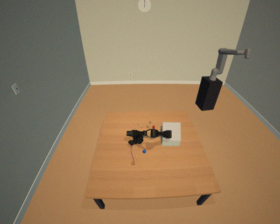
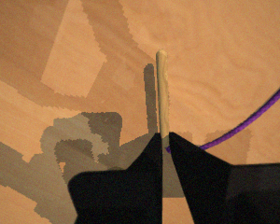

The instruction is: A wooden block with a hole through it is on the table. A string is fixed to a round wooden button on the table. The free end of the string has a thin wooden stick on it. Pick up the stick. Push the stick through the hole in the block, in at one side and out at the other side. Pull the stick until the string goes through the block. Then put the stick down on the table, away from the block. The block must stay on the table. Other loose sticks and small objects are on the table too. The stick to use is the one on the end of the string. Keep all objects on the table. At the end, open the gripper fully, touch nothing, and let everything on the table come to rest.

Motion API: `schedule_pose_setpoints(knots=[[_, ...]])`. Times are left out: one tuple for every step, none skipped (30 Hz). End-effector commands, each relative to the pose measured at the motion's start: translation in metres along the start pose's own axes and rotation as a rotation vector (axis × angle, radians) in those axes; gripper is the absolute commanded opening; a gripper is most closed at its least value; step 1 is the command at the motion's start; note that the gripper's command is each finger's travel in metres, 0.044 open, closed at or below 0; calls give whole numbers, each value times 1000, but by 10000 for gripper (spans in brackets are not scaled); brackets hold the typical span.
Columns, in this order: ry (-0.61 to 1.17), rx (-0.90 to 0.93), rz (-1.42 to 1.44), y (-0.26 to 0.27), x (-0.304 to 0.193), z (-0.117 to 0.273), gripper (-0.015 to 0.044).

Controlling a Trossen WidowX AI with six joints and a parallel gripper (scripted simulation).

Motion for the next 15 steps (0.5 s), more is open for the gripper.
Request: schedule_pose_setpoints(knots=[[0,2,-3,2,7,0,0],[0,2,-3,2,8,0,0],[0,2,-3,3,9,0,0],[0,3,-3,3,10,0,0],[0,3,-3,3,12,0,0],[0,3,-3,4,13,0,0],[0,3,-3,4,14,0,0],[0,3,-3,4,16,0,0],[-1,3,-3,5,17,0,0],[-1,3,-3,5,18,0,0],[-1,3,-3,5,19,0,0],[-1,3,-3,6,21,0,0],[-1,3,-3,6,22,0,0],[-1,3,-4,6,23,0,0],[-1,3,-4,7,25,0,0]])
Point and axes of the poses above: the point midway between the two fingers, 35 mm back from their tips, its own z axis back along the fingers, its own y axis across the jaws, x = y × z, the point moved 7 cm from there along z, back along the fingers, and after that the axes turned 15 degrees about -z, right-handed, at the moved point
